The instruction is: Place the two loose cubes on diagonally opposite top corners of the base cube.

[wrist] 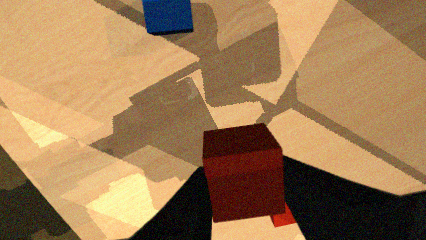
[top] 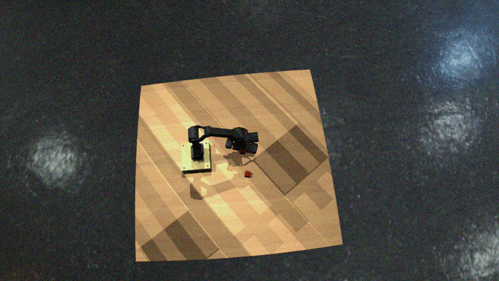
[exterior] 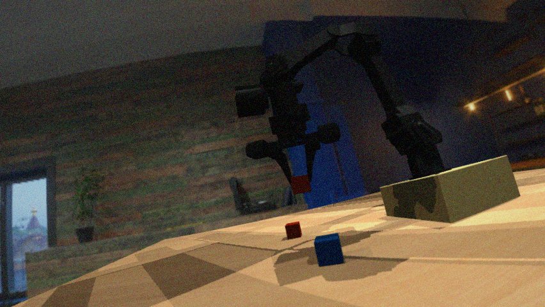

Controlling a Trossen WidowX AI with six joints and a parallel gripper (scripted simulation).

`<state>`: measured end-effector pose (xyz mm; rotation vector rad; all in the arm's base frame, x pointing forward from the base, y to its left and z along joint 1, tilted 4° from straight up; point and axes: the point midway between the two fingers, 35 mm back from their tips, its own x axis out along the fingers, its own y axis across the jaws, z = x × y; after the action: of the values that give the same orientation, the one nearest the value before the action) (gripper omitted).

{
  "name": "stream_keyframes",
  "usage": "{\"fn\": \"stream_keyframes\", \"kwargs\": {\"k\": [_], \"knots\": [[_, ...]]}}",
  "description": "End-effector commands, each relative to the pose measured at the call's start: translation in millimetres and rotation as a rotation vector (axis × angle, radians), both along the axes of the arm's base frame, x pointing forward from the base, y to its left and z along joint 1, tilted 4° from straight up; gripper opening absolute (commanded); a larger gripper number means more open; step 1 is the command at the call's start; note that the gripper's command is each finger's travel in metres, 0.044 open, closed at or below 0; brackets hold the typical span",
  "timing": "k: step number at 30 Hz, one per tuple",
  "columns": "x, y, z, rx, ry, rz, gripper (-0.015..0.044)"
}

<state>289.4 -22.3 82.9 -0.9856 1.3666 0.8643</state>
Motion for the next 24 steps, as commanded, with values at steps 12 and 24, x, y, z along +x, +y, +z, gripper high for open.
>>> {"fn": "stream_keyframes", "kwargs": {"k": [12,24], "knots": [[3.2,7.0,-3.9,0.013,-0.012,-0.213,0.0105],[5.0,12.4,-7.0,0.019,-0.020,-0.385,0.0105]]}}
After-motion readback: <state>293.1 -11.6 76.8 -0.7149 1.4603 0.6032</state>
